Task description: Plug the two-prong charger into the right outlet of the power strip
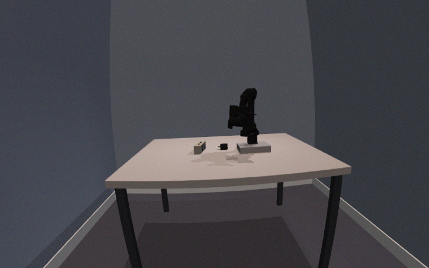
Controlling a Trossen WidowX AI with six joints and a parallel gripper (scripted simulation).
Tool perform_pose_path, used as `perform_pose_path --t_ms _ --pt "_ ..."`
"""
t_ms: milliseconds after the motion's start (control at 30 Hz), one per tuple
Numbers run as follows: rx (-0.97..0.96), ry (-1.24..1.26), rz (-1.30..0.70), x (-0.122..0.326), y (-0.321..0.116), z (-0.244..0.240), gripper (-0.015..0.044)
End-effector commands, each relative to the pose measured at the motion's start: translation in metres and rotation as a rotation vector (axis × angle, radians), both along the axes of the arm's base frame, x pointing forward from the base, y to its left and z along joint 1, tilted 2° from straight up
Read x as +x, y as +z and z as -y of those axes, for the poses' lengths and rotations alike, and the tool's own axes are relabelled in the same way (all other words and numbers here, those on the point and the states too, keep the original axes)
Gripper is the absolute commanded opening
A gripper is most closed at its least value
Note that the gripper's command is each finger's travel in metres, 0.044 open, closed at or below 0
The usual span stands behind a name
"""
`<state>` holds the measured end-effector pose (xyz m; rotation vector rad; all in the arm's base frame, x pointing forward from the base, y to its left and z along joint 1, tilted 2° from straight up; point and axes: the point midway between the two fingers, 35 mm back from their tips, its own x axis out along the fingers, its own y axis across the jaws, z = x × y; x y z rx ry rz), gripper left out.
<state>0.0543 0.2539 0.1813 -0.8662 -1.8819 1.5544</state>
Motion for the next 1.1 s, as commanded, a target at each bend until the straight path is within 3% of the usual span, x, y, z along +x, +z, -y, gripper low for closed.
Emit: perform_pose_path --t_ms 0,567,1067 --pt "-0.003 -0.004 -0.005 0.001 0.000 0.000 0.0426" --pt "-0.311 -0.399 -0.499 0.088 -0.008 -0.016 0.0440" --pt "-0.523 -0.764 -0.984 0.163 -0.032 0.001 0.0440"
